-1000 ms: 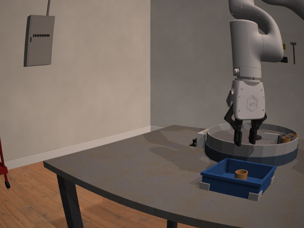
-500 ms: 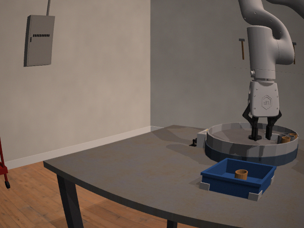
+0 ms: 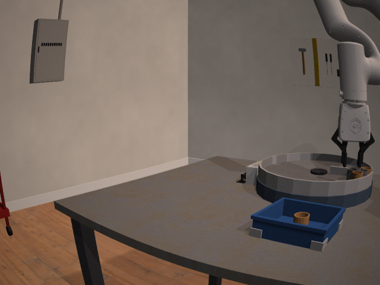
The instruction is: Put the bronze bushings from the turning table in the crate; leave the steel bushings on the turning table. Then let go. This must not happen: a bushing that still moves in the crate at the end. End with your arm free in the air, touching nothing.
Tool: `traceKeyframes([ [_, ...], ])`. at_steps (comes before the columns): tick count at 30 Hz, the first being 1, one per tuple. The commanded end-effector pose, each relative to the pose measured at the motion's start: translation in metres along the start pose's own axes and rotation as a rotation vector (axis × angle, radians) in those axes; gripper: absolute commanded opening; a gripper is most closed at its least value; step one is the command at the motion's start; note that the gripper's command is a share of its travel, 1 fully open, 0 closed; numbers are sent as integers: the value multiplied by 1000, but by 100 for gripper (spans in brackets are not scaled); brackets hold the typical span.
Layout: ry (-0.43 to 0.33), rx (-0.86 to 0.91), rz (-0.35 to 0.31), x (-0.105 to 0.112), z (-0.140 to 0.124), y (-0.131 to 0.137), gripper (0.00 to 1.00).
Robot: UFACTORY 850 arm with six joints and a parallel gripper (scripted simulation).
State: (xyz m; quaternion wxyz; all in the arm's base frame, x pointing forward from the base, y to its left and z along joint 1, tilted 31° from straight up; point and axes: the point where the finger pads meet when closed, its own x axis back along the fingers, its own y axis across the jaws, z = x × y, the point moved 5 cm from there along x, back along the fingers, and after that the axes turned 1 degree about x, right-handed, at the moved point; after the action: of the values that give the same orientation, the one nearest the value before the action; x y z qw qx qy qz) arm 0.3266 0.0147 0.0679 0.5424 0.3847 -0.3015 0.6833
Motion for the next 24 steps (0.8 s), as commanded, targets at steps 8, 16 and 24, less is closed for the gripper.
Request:
traceKeyframes([
  [8,-3,-108,17,1,37,34,47],
  [16,-3,-108,17,1,37,34,47],
  [24,-3,-108,17,-3,37,34,47],
])
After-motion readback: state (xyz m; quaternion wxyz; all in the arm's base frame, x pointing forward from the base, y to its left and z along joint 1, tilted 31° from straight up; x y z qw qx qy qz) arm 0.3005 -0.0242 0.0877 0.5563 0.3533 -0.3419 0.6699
